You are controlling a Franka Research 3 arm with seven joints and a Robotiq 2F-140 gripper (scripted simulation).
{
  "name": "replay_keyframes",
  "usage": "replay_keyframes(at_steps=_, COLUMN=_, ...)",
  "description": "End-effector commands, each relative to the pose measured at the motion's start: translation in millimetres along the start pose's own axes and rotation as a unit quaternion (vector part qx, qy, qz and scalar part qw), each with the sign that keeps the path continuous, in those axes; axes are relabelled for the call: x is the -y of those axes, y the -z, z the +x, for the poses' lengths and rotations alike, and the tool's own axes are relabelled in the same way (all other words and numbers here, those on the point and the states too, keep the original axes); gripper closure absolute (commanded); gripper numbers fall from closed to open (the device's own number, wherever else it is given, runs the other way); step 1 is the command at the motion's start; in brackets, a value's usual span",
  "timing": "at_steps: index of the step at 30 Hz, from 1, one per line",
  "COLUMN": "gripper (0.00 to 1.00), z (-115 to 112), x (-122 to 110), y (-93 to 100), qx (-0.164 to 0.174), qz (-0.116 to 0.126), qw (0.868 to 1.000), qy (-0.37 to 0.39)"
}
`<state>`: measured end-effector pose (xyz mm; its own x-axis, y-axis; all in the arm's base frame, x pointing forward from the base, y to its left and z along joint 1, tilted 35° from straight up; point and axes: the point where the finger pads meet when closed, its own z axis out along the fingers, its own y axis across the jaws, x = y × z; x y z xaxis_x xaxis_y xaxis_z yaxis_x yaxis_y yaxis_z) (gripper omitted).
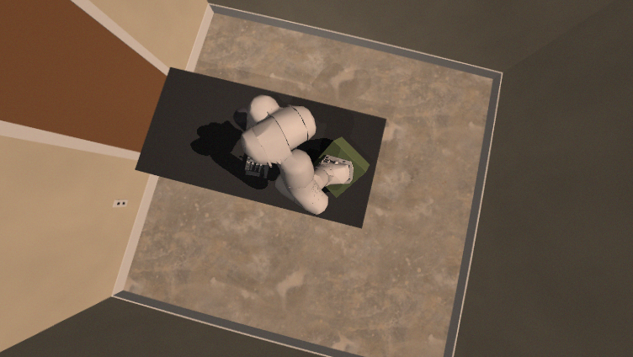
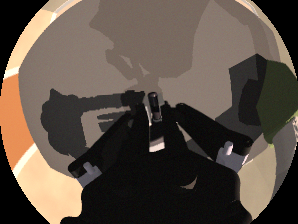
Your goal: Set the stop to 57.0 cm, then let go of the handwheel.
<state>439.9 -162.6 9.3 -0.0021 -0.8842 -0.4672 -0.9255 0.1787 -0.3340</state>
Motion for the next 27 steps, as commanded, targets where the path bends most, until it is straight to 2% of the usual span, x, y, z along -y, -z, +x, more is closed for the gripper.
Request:
replay_keyframes(at_steps=1, gripper=0.96, z=2, x=2, y=-1.7, qx=0.000, qz=0.001, qw=1.000, qy=-0.004)
replay_keyframes(at_steps=27, gripper=0.96, z=2, x=13, y=-7.3, qx=0.000, qz=0.001, qw=1.000, qy=-0.004)
